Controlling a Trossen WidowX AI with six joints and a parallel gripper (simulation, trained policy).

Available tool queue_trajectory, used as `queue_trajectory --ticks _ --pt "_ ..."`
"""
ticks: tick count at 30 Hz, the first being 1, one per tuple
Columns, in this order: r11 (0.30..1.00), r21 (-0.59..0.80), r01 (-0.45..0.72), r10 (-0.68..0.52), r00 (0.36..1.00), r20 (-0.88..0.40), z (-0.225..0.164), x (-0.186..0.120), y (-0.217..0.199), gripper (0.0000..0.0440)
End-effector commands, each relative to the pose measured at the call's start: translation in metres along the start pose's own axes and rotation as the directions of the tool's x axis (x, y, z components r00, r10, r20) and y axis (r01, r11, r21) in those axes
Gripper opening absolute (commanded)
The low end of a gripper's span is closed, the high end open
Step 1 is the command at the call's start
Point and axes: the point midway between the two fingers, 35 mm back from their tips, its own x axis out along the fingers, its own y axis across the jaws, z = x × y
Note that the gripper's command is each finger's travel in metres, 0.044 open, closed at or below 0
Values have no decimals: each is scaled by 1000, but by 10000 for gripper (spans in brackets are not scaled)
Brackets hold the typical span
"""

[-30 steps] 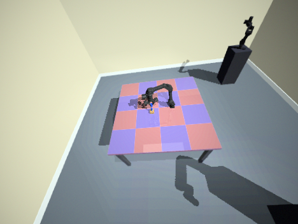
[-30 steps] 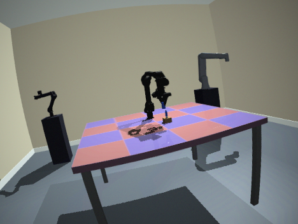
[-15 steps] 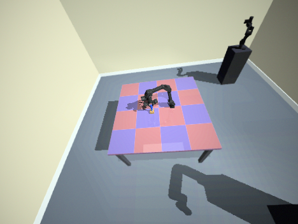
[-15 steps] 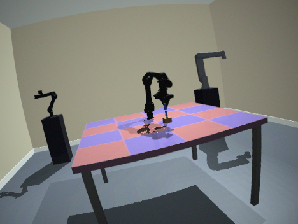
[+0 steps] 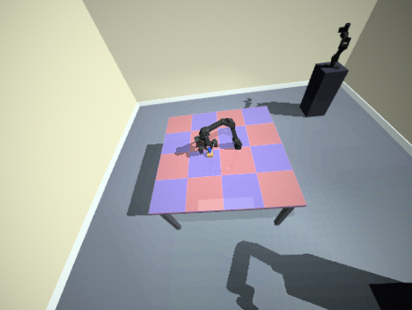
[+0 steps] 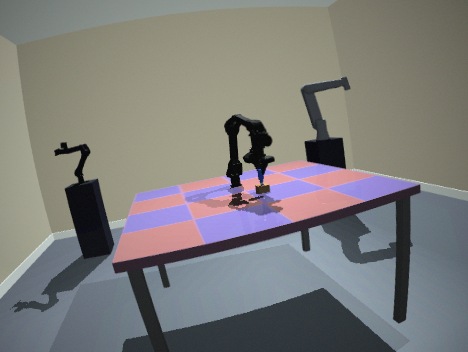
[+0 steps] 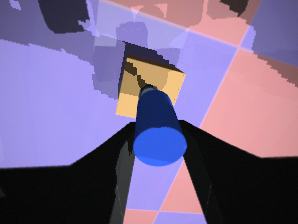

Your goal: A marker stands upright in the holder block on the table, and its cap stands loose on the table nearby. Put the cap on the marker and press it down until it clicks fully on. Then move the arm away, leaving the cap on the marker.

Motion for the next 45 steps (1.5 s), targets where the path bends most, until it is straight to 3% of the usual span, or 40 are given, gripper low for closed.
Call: queue_trajectory --ticks 1,10,11,15,45 --pt "999 -11 38 -39 999 -13 0 14 -5 0" --pt "998 -41 55 -55 998 -12 2 29 -5 2" --pt "997 -42 58 -58 998 -11 2 30 -6 27" --pt "996 -57 69 -70 998 -12 3 35 -8 35" --pt "995 -76 71 -72 997 -5 5 39 -7 67"
